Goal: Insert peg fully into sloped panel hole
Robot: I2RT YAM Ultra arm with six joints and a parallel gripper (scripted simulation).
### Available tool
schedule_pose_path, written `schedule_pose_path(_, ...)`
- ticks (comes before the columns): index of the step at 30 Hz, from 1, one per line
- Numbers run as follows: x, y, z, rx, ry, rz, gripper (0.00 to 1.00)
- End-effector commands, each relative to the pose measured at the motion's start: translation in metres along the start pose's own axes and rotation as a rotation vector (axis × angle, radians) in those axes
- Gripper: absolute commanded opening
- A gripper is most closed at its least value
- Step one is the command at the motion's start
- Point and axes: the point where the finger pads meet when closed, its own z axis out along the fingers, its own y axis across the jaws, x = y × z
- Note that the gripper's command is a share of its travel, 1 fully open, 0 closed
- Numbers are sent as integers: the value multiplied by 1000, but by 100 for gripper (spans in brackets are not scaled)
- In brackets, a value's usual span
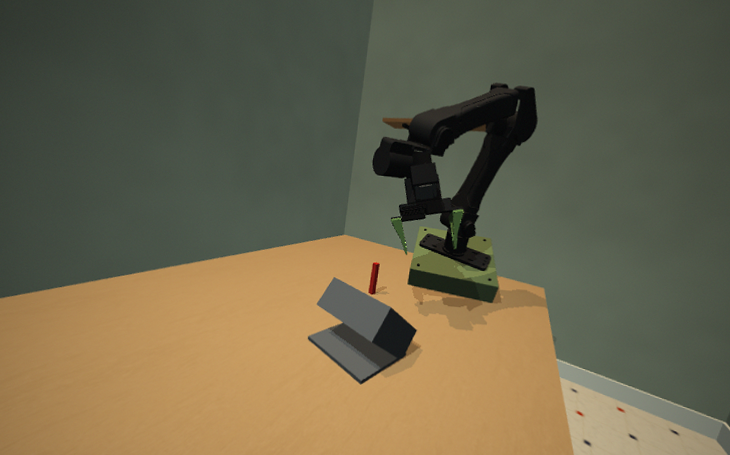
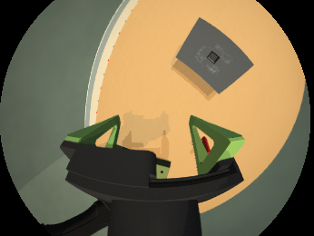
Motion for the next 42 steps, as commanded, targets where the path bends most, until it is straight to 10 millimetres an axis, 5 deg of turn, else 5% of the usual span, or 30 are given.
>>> schedule_pose_path(1, 21, -29, 5, 71, 51, 140, 100)
schedule_pose_path(8, 57, -74, -1, 209, 117, 376, 100)
schedule_pose_path(11, 56, -83, -6, 241, 114, 398, 100)
schedule_pose_path(19, 107, -117, -14, 370, 183, 659, 100)
schedule_pose_path(27, 99, -121, -21, 396, 162, 639, 100)
schedule_pose_path(42, 104, -124, 2, 380, 168, 636, 100)
